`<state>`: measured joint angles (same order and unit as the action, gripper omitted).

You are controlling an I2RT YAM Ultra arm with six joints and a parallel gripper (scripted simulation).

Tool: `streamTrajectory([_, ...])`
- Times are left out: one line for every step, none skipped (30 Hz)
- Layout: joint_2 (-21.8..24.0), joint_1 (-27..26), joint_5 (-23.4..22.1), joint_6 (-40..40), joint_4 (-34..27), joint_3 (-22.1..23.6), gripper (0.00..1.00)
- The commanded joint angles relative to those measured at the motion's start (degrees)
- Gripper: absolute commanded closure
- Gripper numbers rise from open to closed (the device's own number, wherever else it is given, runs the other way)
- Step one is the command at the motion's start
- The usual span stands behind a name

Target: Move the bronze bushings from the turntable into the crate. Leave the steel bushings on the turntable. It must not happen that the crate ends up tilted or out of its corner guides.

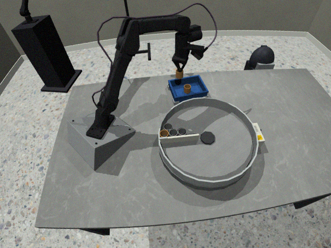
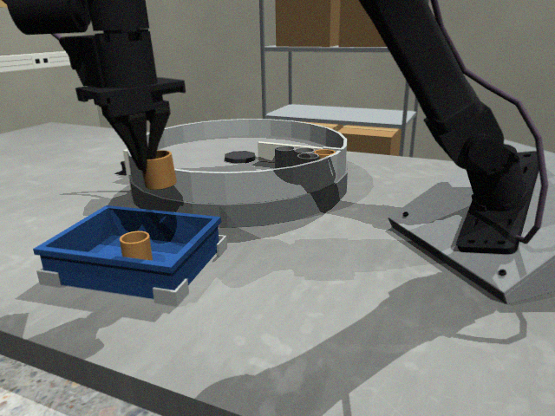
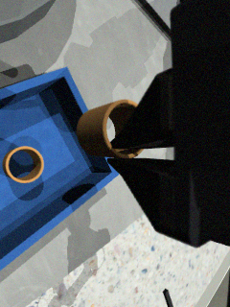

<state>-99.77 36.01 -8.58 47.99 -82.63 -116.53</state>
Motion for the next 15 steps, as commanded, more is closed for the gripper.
streamTrajectory([2.2, -0.1, 0.9, 0.3, 0.8, -0.8, 1.00])
streamTrajectory([2.3, -0.1, 0.9, 0.3, 0.9, 0.0, 1.00])
streamTrajectory([2.3, -0.1, 0.9, 0.3, 0.8, 0.4, 1.00])
streamTrajectory([2.3, -0.1, 0.9, 0.3, 0.6, 0.5, 1.00])
streamTrajectory([2.3, -0.1, 0.9, 0.3, 0.6, 0.5, 1.00])
streamTrajectory([2.3, -0.1, 0.9, 0.3, 0.6, 0.5, 1.00])
streamTrajectory([2.3, -0.1, 0.9, 0.3, 0.6, 0.5, 1.00])
streamTrajectory([2.3, -0.1, 0.9, 0.3, 0.6, 0.5, 1.00])
streamTrajectory([2.3, -0.1, 0.9, 0.3, 0.6, 0.5, 1.00])
streamTrajectory([2.3, -0.1, 0.9, 0.3, 0.6, 0.5, 1.00])
streamTrajectory([2.3, -0.1, 0.9, 0.3, 0.6, 0.5, 1.00])
streamTrajectory([2.3, -0.1, 0.9, 0.3, 0.6, 0.5, 1.00])
streamTrajectory([2.3, -0.1, 0.9, 0.3, 0.6, 0.5, 1.00])
streamTrajectory([2.3, -0.1, 0.9, 0.3, 0.6, 0.5, 1.00])
streamTrajectory([2.3, -0.1, 0.9, 0.3, 0.6, 0.5, 1.00])
